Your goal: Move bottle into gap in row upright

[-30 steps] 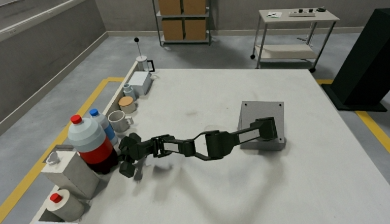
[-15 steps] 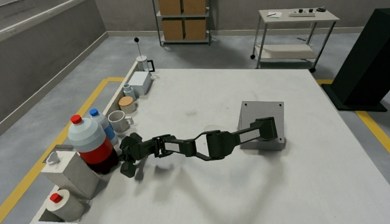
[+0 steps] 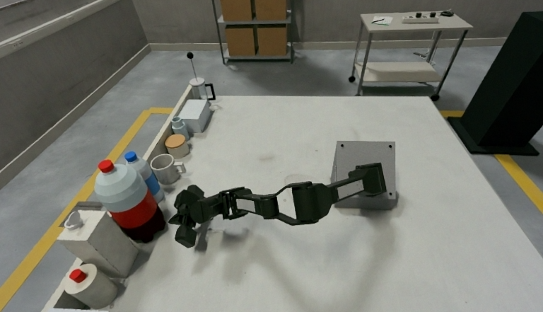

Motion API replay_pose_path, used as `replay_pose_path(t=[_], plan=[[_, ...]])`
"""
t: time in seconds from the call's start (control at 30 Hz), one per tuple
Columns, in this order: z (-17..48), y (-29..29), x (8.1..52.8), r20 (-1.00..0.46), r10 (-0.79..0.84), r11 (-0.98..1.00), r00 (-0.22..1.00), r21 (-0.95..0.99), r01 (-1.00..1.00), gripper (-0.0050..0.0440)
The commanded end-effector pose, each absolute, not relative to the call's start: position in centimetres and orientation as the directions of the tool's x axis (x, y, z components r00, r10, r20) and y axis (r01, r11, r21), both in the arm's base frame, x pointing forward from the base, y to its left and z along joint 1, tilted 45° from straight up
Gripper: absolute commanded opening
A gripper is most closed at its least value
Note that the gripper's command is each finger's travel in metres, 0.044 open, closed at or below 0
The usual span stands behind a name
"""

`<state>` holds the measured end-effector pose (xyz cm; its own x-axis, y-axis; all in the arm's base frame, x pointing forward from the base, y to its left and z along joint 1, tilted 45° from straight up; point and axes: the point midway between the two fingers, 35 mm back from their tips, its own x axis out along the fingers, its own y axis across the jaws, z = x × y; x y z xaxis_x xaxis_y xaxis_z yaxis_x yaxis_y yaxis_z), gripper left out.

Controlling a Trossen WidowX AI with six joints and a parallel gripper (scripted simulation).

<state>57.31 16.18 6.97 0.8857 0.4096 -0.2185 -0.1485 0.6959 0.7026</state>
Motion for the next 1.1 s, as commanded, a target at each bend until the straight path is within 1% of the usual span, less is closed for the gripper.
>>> replay_pose_path(t=[0.0, 1.07], plan=[[8.6, 16.4, 56.7, -0.190, 0.410, 0.691, 0.892, 0.703, -0.168, -0.0050], [8.3, 16.2, 52.1, -0.192, 0.409, 0.690, 0.892, 0.704, -0.165, -0.0050]])
